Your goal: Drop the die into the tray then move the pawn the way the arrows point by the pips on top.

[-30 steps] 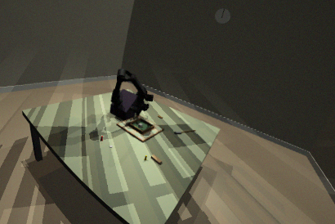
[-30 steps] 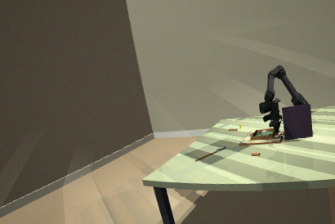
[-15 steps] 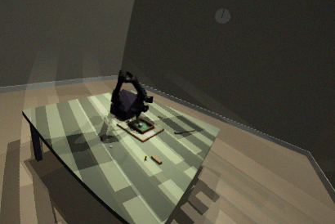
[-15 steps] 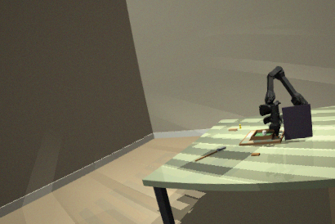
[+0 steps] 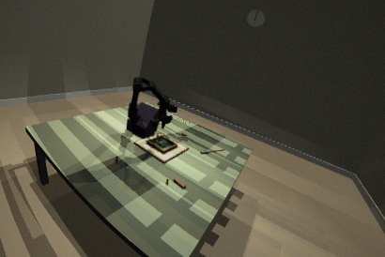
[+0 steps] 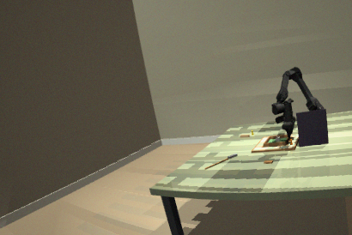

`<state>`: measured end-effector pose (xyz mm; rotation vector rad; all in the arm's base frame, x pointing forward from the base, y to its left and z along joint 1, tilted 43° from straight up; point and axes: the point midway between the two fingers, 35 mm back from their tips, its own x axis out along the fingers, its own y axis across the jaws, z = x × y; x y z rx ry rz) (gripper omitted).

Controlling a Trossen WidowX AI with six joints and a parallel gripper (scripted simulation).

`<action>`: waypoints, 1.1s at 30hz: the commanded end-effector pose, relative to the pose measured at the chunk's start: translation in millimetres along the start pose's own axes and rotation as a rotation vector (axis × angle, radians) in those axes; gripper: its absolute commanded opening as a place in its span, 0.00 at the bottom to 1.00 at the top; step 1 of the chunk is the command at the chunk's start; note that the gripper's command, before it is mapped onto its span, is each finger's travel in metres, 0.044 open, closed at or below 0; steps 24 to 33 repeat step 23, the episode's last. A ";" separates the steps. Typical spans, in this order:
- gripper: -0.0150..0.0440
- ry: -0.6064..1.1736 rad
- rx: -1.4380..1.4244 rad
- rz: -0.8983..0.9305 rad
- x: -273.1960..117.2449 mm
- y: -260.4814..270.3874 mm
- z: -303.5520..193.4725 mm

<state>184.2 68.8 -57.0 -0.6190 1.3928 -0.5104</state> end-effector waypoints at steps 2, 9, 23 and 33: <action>1.00 0.009 0.007 -0.001 -10.0 -2.2 0.0; 1.00 0.011 -0.027 -0.003 -81.9 -63.4 5.4; 1.00 0.002 -0.015 0.000 -79.1 -60.1 7.2; 1.00 0.002 -0.015 0.000 -79.1 -60.1 7.2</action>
